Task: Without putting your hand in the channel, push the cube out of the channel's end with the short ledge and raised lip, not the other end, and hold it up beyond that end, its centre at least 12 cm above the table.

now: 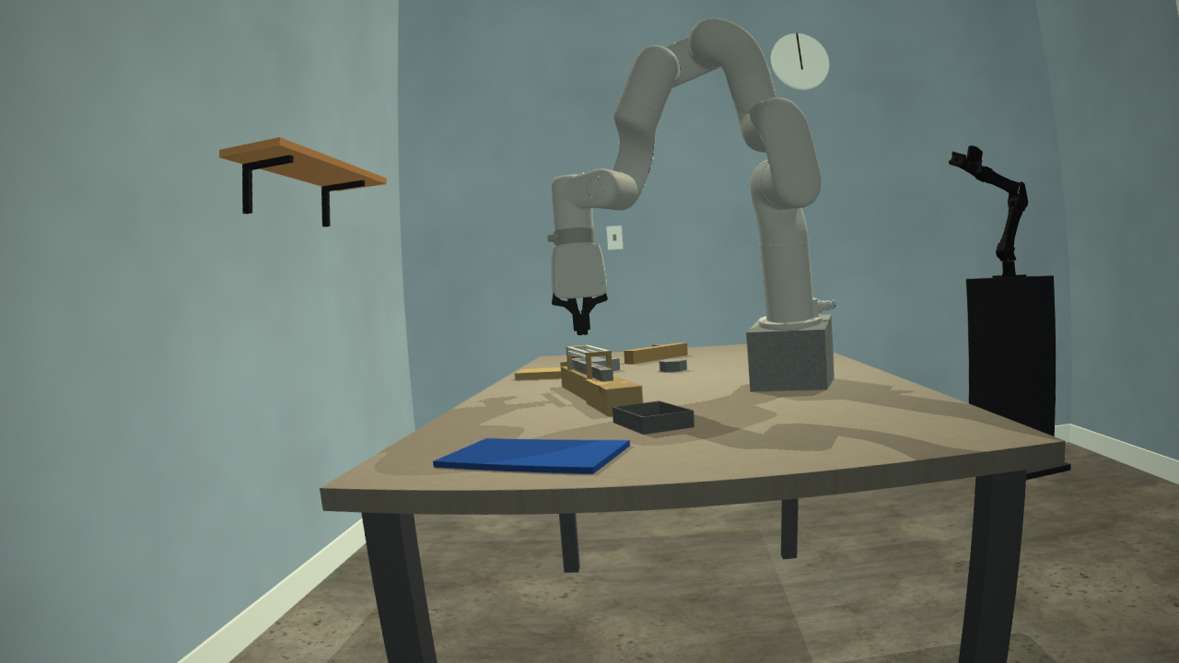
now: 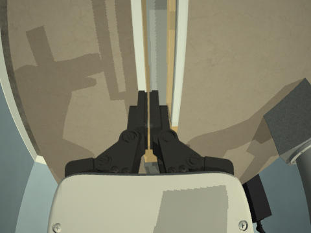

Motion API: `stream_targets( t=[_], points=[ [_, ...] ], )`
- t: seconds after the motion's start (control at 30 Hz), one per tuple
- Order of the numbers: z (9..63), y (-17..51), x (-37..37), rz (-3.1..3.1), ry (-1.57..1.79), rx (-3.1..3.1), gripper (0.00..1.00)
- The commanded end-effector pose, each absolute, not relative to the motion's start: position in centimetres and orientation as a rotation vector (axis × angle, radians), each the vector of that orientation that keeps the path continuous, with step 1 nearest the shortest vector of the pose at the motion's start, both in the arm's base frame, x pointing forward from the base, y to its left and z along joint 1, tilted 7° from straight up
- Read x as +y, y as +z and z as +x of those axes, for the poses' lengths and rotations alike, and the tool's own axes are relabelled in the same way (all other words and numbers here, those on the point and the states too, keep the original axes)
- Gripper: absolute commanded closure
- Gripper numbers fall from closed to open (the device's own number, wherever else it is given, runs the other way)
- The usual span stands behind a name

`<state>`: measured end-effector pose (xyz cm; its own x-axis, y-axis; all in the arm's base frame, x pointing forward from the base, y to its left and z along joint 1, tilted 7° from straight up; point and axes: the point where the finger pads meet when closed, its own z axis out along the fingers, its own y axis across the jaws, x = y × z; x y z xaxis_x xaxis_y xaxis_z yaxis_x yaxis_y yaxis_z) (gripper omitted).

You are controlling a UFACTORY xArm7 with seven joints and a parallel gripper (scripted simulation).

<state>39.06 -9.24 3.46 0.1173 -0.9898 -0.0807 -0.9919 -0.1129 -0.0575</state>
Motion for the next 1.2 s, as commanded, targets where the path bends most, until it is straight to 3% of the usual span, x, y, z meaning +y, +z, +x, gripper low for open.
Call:
stream_targets(
  t=[0.0, 0.13, 0.17, 0.3, 1.17],
  points=[
    [39.8, 2.6, -16.1, -2.278, 0.048, 1.975, 1.00],
    [39.8, 2.0, -21.3, -2.283, 0.041, 1.969, 1.00],
    [39.9, 1.8, -22.5, -2.283, 0.041, 1.969, 0.57],
    [40.2, 1.4, -25.1, -2.283, 0.041, 1.969, 0.57],
    [40.2, 1.4, -25.1, -2.283, 0.041, 1.969, 0.57]
  ],
)
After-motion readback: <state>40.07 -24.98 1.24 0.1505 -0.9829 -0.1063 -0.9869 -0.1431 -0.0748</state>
